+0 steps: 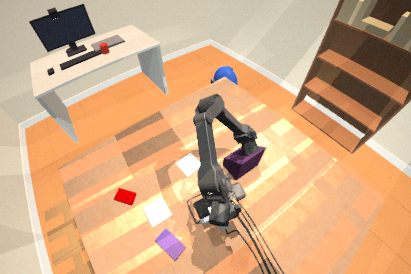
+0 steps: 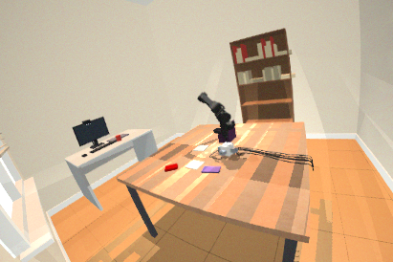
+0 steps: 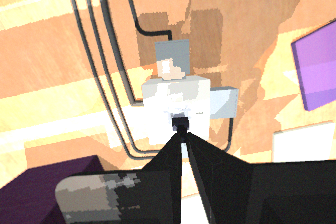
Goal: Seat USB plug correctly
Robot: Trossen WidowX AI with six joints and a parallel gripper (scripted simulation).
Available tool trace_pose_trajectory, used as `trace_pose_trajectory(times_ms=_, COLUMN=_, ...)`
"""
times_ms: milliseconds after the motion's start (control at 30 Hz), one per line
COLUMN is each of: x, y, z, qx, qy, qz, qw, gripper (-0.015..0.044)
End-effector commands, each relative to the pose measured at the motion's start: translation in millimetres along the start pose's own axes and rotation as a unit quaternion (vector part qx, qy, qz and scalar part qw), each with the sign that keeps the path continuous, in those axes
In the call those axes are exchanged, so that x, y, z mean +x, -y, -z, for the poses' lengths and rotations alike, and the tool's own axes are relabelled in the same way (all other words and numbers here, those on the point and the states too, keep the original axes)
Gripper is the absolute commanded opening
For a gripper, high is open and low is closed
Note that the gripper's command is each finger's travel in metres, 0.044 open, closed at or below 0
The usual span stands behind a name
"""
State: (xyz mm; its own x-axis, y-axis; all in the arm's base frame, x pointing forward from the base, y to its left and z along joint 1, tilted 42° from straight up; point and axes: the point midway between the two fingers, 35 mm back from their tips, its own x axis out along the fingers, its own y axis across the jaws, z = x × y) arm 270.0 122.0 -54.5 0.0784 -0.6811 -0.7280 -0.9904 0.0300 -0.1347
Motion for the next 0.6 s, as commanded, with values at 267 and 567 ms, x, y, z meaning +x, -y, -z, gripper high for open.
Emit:
trace_pose_trajectory(times_ms=267, x=3.8, y=-0.2, z=1.6, qx=-0.006, qy=-0.006, qz=-0.001, qw=1.0, gripper=0.0)
trace_pose_trajectory(times_ms=567, x=4.9, y=-0.2, z=2.2, qx=-0.008, qy=-0.008, qz=-0.001, qw=1.0, gripper=0.0)
